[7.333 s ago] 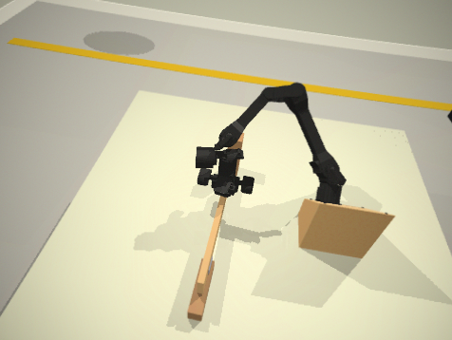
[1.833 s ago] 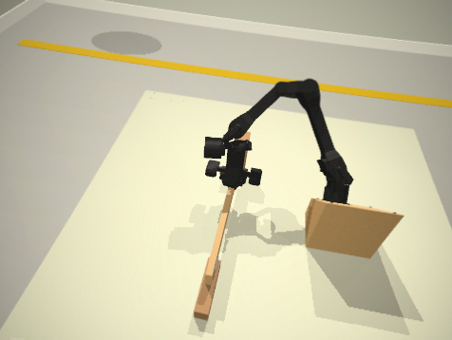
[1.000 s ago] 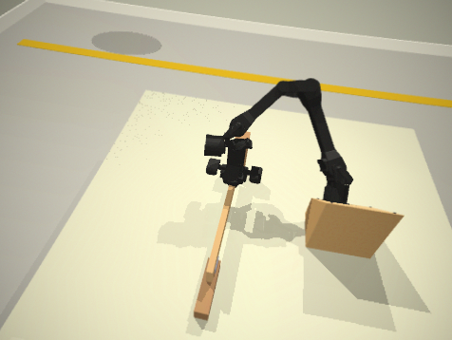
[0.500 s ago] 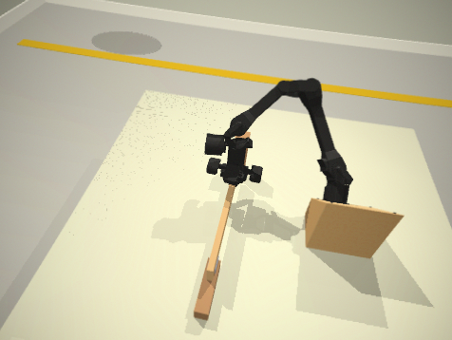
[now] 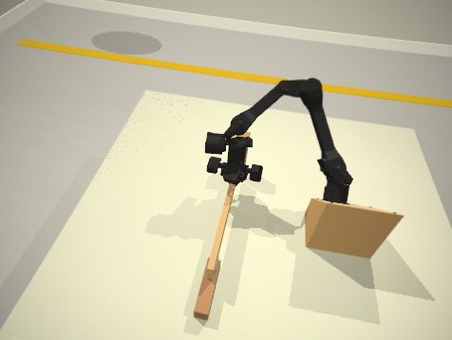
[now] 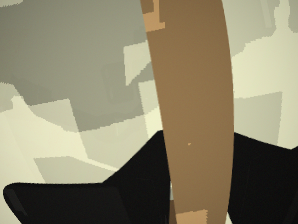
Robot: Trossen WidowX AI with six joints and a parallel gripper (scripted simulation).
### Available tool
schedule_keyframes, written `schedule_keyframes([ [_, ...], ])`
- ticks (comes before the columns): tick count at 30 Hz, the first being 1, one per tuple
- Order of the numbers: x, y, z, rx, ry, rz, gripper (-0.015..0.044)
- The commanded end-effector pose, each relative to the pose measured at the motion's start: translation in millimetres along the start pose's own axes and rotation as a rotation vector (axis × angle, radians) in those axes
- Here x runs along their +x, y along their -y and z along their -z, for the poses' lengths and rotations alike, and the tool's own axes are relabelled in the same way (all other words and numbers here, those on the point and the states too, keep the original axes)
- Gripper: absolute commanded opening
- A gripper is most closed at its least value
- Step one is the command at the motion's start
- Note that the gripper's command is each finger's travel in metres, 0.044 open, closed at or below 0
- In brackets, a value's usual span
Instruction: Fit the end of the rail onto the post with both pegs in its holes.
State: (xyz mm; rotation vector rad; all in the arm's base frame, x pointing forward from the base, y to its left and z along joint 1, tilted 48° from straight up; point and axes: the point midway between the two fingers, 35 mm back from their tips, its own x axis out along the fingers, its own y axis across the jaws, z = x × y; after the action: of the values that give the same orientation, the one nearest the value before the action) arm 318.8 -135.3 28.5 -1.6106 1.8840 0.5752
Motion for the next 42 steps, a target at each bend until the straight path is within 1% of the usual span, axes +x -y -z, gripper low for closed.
schedule_keyframes([
  [1,-3,1,3,-0.001,-0.002,0.006,0.0],
  [42,-2,1,16,-0.001,-0.002,0.006,0.0],
])
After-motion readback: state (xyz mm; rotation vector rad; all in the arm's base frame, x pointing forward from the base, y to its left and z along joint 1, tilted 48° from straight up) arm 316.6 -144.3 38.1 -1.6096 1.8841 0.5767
